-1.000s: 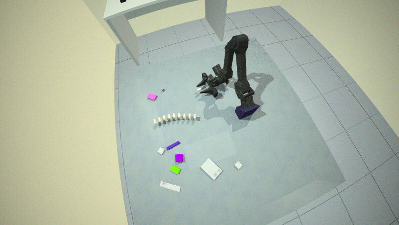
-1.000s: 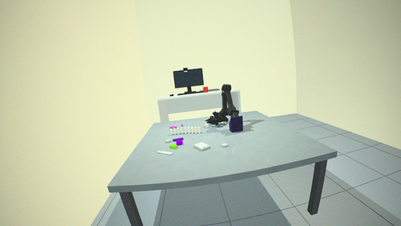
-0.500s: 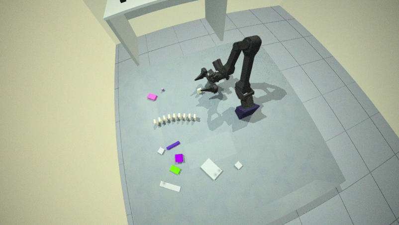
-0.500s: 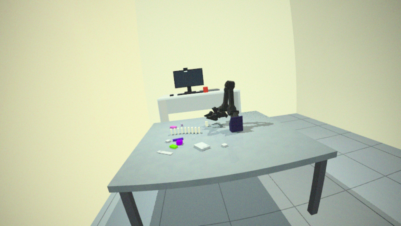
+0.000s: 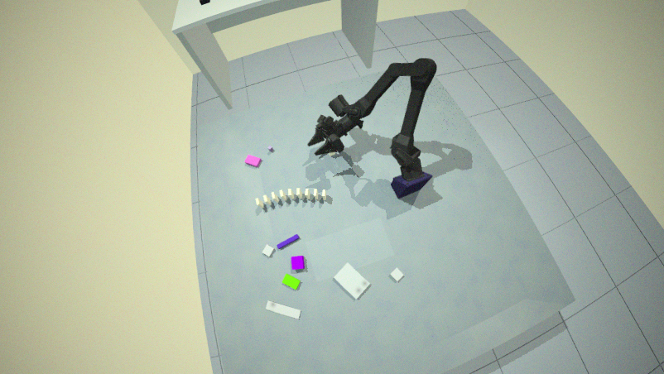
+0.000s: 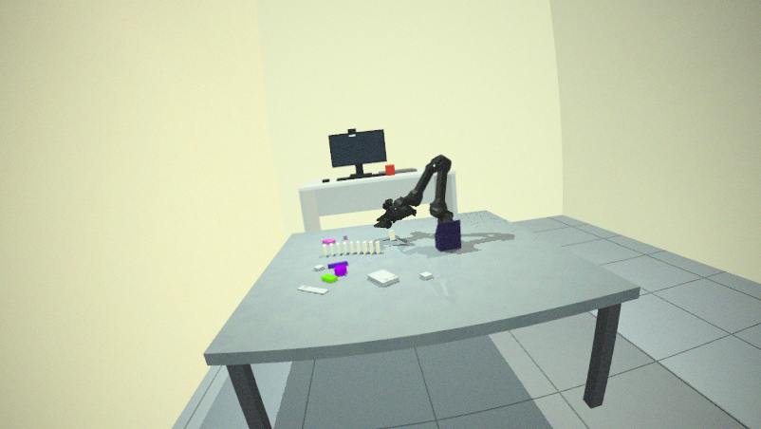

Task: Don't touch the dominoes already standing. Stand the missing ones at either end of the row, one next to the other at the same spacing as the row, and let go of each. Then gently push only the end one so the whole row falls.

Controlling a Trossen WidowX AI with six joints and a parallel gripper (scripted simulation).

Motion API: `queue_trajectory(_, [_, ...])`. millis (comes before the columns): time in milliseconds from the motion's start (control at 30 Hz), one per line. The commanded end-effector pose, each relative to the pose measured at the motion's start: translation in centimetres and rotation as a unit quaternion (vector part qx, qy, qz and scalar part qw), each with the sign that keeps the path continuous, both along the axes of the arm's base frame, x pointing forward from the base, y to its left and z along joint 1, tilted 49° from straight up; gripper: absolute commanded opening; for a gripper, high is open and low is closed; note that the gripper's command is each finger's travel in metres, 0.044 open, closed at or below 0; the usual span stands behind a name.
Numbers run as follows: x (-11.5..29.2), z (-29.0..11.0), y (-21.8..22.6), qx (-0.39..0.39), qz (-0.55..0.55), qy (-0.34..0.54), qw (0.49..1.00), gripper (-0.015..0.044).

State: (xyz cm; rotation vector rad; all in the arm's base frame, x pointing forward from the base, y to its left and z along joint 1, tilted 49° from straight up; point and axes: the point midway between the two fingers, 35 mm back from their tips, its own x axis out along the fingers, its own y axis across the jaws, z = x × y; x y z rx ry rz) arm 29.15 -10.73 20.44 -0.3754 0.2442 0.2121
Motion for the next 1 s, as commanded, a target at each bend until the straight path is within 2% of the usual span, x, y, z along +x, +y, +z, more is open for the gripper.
queue_trajectory(0, [2.6,-1.0,2.2,0.097,-0.05,0.096,0.989,0.044])
queue_trajectory(100, [3.8,-1.8,4.3,0.147,-0.096,0.163,0.971,0.044])
queue_trajectory(167, [4.8,-0.9,5.2,0.179,-0.101,0.18,0.962,0.044])
queue_trajectory(333, [4.0,-2.5,6.2,0.247,-0.195,0.254,0.915,0.044])
queue_trajectory(467, [2.8,-3.4,5.6,0.278,-0.304,0.291,0.863,0.044])
queue_trajectory(533, [1.4,-3.8,5.0,0.292,-0.4,0.304,0.814,0.044])
queue_trajectory(633, [-0.9,-3.4,4.0,0.288,-0.536,0.285,0.74,0.044])
queue_trajectory(767, [-3.9,-0.9,2.4,0.254,-0.676,0.19,0.665,0.044])
queue_trajectory(867, [-5.1,1.6,1.7,0.23,-0.725,0.106,0.64,0.044])
queue_trajectory(967, [-5.2,1.8,1.7,0.228,-0.728,0.1,0.639,0.044])
